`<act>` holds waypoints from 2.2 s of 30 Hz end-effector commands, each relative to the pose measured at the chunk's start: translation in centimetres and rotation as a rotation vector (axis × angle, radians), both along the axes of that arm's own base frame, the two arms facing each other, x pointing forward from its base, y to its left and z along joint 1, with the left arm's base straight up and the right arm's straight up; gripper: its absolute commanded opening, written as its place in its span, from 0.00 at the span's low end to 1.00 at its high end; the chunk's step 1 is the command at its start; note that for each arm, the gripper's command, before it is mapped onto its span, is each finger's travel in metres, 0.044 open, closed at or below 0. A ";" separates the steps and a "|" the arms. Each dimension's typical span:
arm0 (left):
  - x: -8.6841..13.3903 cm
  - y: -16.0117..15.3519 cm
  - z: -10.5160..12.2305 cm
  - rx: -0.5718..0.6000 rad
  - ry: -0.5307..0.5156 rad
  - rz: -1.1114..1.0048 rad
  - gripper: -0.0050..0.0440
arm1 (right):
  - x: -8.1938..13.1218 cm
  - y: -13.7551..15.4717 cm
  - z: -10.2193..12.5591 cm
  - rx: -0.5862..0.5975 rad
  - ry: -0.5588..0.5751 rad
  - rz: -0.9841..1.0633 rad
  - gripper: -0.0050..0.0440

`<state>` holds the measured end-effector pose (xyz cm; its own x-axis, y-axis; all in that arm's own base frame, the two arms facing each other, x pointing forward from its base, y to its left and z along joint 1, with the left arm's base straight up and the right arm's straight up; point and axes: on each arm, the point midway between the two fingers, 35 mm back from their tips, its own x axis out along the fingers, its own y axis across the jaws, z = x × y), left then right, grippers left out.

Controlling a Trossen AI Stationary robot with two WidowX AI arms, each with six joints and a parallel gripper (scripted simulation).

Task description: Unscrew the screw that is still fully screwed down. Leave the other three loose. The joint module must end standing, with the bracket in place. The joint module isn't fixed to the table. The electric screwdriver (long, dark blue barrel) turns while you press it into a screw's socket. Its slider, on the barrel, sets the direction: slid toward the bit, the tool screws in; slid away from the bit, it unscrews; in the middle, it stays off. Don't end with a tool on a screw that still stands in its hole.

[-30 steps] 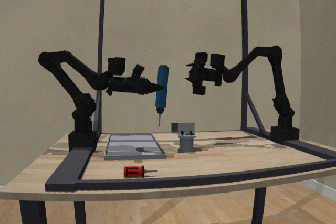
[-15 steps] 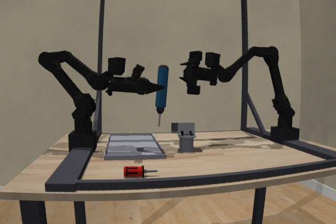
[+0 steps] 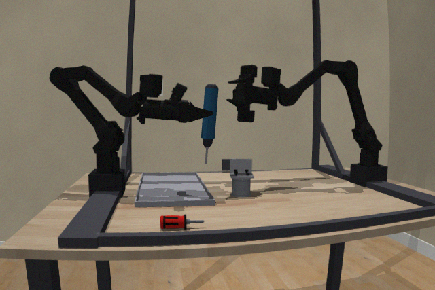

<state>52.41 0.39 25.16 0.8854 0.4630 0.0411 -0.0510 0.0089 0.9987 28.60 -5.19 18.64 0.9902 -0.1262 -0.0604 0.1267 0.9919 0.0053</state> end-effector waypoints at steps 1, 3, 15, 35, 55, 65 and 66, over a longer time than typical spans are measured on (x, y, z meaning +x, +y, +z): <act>0.2 -0.2 1.9 -0.011 -0.047 -0.007 0.61 | 0.3 0.0 2.5 -0.017 -0.066 0.004 0.43; 0.2 -0.2 2.0 -0.011 -0.049 -0.007 0.61 | 0.3 0.0 2.5 -0.017 -0.066 0.004 0.43; -1.9 -0.9 1.7 -0.010 -0.050 -0.005 0.61 | 0.3 0.0 2.5 -0.017 -0.066 0.004 0.43; 0.8 0.4 1.9 -0.011 -0.045 -0.006 0.61 | 0.3 0.0 2.5 -0.017 -0.066 0.004 0.43; 4.0 2.1 2.3 -0.009 -0.047 -0.006 0.61 | 0.3 0.0 2.5 -0.017 -0.066 0.004 0.43; 3.8 2.0 2.0 -0.008 -0.041 -0.007 0.37 | 0.3 0.0 2.5 -0.017 -0.066 0.004 0.43; 3.8 2.0 2.0 -0.008 -0.041 -0.007 0.37 | 0.3 0.0 2.5 -0.017 -0.066 0.004 0.43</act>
